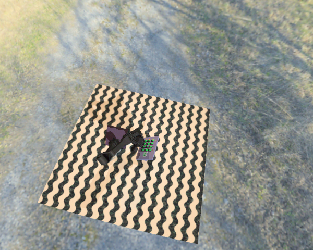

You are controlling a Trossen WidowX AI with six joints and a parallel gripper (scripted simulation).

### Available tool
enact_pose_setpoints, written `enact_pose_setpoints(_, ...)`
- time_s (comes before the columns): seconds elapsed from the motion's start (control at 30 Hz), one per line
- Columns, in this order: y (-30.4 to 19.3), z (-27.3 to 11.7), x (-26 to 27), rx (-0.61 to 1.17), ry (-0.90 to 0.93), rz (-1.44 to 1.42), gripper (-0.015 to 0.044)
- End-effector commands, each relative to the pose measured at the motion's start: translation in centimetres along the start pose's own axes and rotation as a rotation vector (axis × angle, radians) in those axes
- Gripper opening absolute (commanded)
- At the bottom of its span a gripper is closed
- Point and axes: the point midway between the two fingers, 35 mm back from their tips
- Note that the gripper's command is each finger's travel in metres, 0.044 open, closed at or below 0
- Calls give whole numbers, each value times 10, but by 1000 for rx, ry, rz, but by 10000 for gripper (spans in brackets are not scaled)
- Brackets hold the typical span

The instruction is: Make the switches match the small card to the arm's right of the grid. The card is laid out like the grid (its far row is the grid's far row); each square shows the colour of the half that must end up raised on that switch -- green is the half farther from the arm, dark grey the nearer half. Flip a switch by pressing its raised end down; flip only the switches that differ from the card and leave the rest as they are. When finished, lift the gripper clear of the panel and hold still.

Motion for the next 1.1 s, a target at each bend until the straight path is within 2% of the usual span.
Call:
enact_pose_setpoints(0.0,0,1,0,-1,-1,-3,0)
enact_pose_setpoints(0.1,0,-12,4,10,13,-1,0)
enact_pose_setpoints(0.3,2,-63,1,28,3,-4,0)
enact_pose_setpoints(0.53,4,-65,2,27,1,-4,0)
enact_pose_setpoints(0.73,50,-70,17,26,2,-2,0)
enact_pose_setpoints(1.07,51,-70,17,26,1,-2,0)
Point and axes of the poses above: the point midway between the two fingers, 35 mm back from their tips, its own z axis out along the fingers, its own x axis across the jaws, y = z × x, and after that the axes turned 1 degree about z, right-handed
